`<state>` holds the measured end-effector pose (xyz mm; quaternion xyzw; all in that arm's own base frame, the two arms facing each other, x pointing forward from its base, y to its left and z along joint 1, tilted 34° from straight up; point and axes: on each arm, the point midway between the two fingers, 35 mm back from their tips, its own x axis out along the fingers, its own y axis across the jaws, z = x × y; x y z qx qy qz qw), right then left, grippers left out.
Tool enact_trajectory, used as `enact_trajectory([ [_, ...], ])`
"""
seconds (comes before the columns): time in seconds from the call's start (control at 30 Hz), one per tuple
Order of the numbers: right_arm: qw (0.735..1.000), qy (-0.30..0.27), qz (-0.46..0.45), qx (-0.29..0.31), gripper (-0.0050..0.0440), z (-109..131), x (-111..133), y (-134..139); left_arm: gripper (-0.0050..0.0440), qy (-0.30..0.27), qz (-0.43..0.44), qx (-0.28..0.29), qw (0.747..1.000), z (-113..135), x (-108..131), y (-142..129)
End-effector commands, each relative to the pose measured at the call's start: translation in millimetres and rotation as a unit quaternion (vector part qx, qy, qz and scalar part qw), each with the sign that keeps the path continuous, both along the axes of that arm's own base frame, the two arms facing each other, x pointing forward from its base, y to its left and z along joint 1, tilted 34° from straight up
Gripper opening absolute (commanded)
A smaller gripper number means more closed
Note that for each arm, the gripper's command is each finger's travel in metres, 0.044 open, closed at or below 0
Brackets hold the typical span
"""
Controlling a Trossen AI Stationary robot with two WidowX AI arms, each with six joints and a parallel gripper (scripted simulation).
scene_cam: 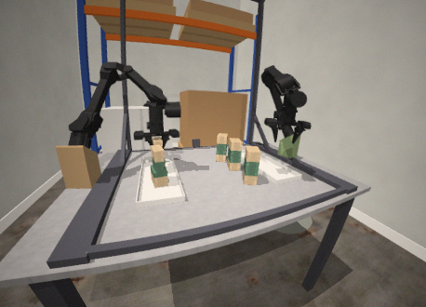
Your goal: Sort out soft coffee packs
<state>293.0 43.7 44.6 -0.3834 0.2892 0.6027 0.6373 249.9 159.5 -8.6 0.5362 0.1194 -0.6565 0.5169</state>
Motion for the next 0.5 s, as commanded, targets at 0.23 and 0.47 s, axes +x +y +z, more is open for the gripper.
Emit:
enact_trajectory([
  [0.23,1.000,-0.007,-0.002,-0.001,0.0118,3.6,2.6,-0.4,0.0375,-0.007,-0.003,0.010,1.000,4.0,1.8,3.6],
  [0.47,1.000,-0.007,-0.002,-0.001,0.0368,3.6,2.6,-0.4,0.0375,-0.007,-0.003,0.010,1.000,4.0,1.8,3.6],
])
